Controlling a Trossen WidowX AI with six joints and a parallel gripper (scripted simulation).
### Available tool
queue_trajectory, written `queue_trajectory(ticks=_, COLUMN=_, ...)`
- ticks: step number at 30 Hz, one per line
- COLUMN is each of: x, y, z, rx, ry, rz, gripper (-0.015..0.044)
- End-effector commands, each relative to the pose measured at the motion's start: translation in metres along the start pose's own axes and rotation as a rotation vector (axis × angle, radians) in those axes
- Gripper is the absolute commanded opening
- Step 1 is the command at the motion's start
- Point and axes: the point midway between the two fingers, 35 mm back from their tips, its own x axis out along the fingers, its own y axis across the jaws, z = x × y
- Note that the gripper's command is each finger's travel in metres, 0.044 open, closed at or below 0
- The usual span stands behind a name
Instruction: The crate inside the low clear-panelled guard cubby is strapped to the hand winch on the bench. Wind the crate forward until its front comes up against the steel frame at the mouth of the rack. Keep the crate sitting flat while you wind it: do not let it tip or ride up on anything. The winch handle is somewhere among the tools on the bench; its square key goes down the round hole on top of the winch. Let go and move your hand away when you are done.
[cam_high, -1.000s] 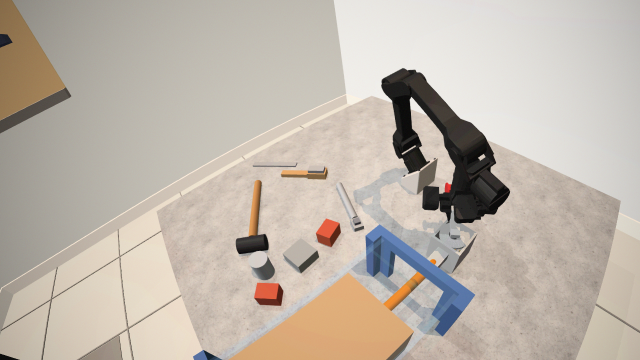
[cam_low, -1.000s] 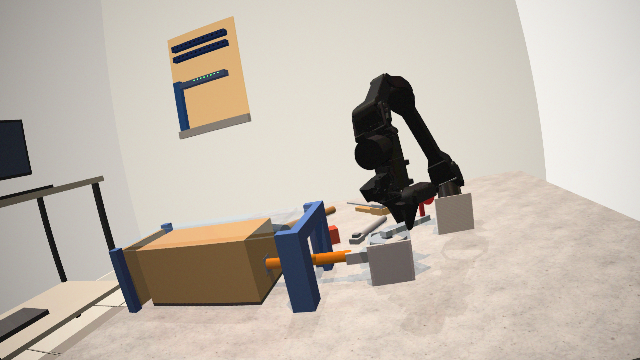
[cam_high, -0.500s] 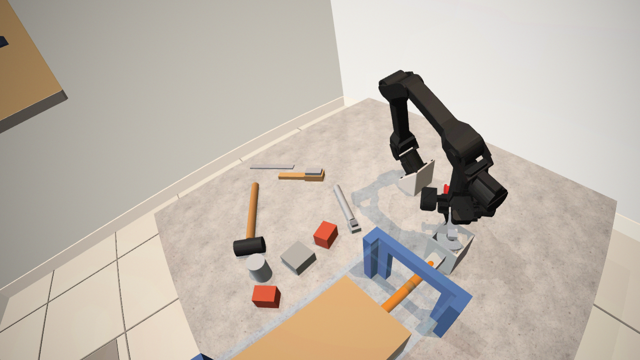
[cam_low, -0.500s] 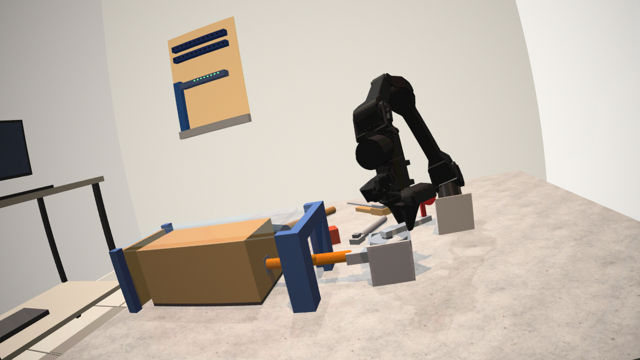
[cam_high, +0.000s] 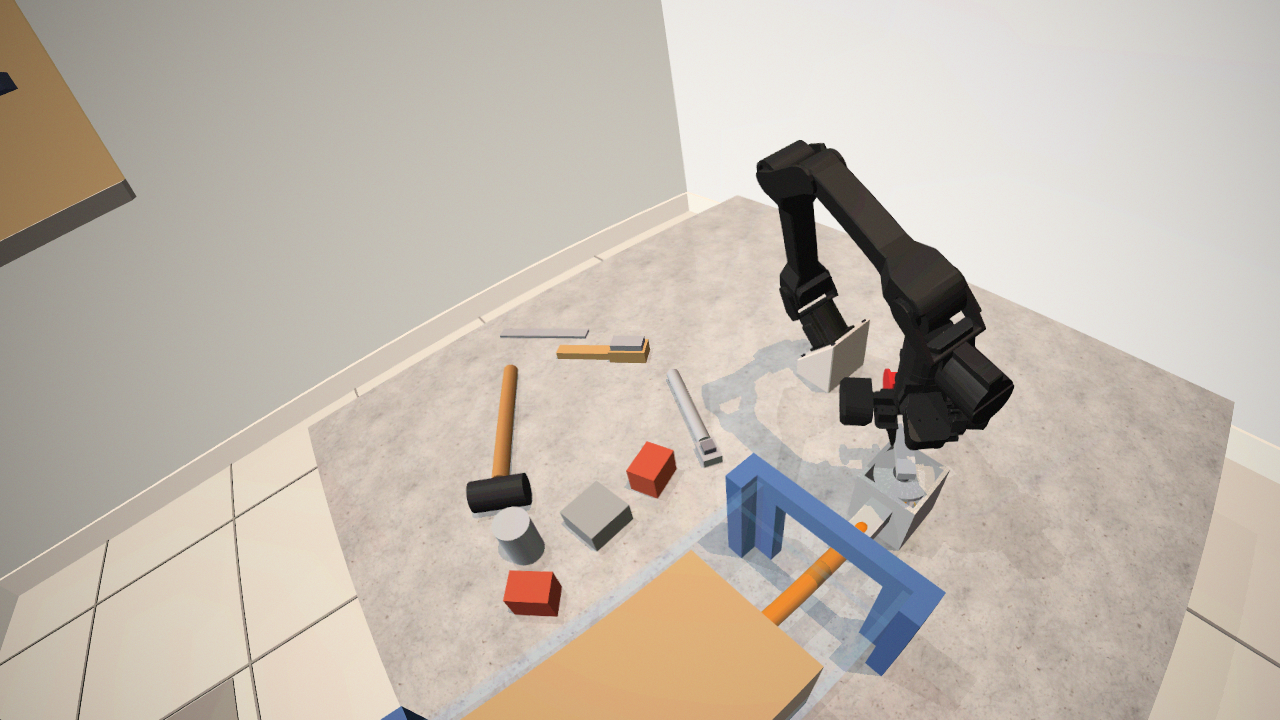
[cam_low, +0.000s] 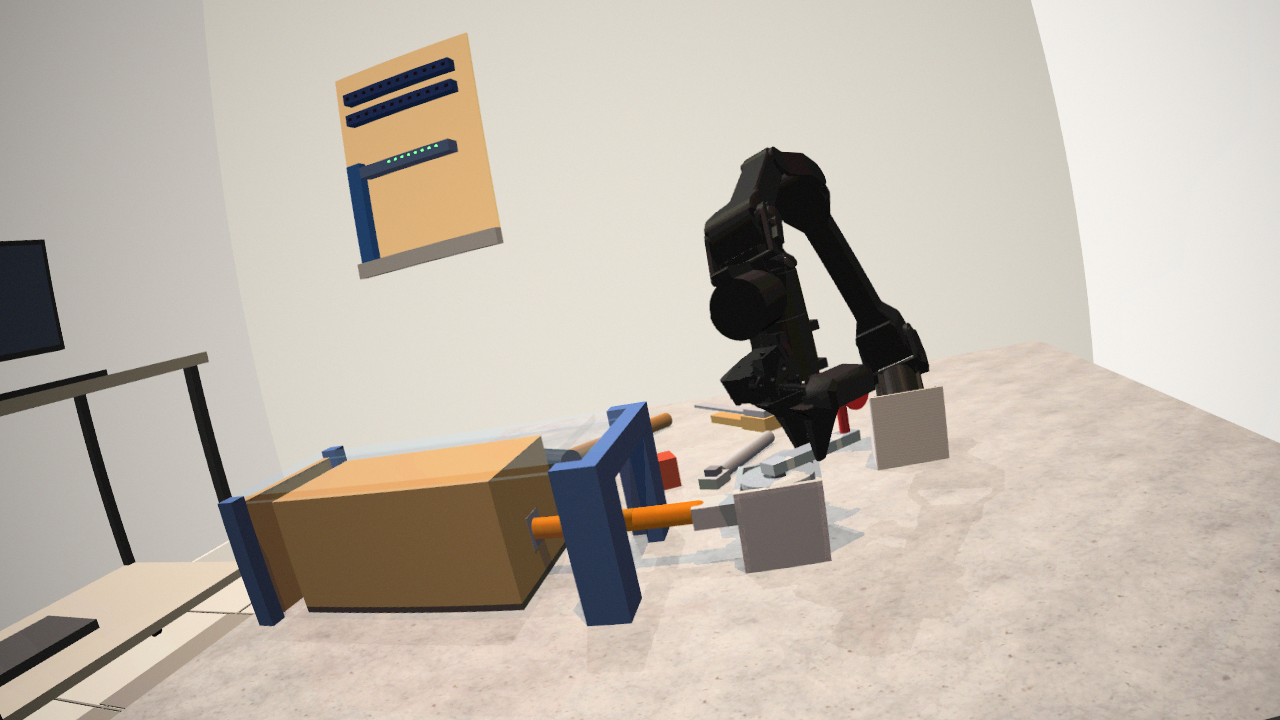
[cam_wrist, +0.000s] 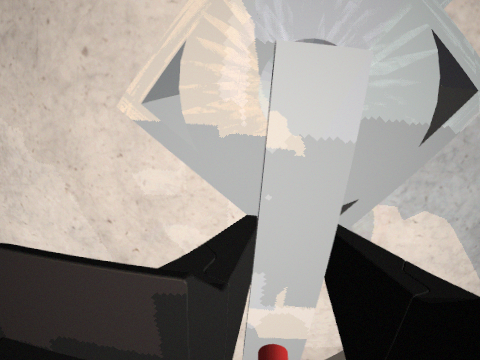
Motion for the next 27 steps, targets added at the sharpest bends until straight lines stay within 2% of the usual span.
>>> queue_trajectory(ticks=1, x=0.004, y=-0.0023, z=0.0, rx=-0.046, ry=0.011, rz=-0.003, gripper=0.0)
queue_trajectory(ticks=27, x=0.0041, y=0.002, z=0.0, rx=0.039, ry=0.009, rz=0.004, gripper=0.0)
